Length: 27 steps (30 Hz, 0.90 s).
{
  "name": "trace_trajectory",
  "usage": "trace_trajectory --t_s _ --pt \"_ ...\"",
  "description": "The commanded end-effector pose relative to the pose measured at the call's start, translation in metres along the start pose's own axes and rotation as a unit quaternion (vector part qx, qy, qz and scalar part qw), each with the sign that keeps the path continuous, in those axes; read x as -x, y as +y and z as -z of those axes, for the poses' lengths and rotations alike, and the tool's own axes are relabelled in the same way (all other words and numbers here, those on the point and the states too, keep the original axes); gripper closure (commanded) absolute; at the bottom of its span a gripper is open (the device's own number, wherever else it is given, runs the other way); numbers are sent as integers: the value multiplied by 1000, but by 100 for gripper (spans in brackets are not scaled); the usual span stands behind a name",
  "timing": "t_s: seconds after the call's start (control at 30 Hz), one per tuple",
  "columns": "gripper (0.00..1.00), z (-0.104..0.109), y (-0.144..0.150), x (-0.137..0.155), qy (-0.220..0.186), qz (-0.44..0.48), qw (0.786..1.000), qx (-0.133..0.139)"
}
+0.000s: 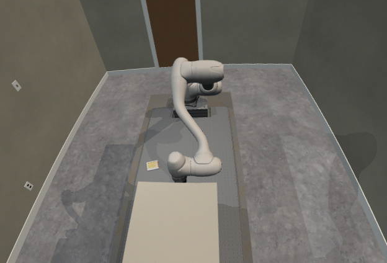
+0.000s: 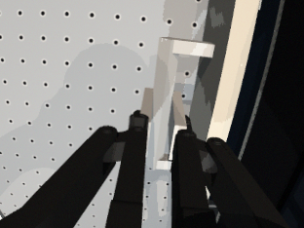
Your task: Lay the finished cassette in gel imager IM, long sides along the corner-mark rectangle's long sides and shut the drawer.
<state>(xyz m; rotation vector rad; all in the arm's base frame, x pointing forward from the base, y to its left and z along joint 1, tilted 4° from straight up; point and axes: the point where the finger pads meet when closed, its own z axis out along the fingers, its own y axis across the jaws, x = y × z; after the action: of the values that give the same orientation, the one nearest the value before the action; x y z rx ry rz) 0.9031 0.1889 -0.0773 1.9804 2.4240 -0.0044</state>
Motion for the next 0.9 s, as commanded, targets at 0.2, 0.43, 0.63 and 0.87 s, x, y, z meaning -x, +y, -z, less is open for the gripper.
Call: trace_trajectory --t_s 0.2,0.43,0.63,0.87 --pt "90 0 -9 0 0 0 1000 0" --pt "90 1 -18 0 0 0 1000 0" --pt "90 2 -23 0 0 0 1000 0" --pt "90 2 -33 0 0 0 1000 0"
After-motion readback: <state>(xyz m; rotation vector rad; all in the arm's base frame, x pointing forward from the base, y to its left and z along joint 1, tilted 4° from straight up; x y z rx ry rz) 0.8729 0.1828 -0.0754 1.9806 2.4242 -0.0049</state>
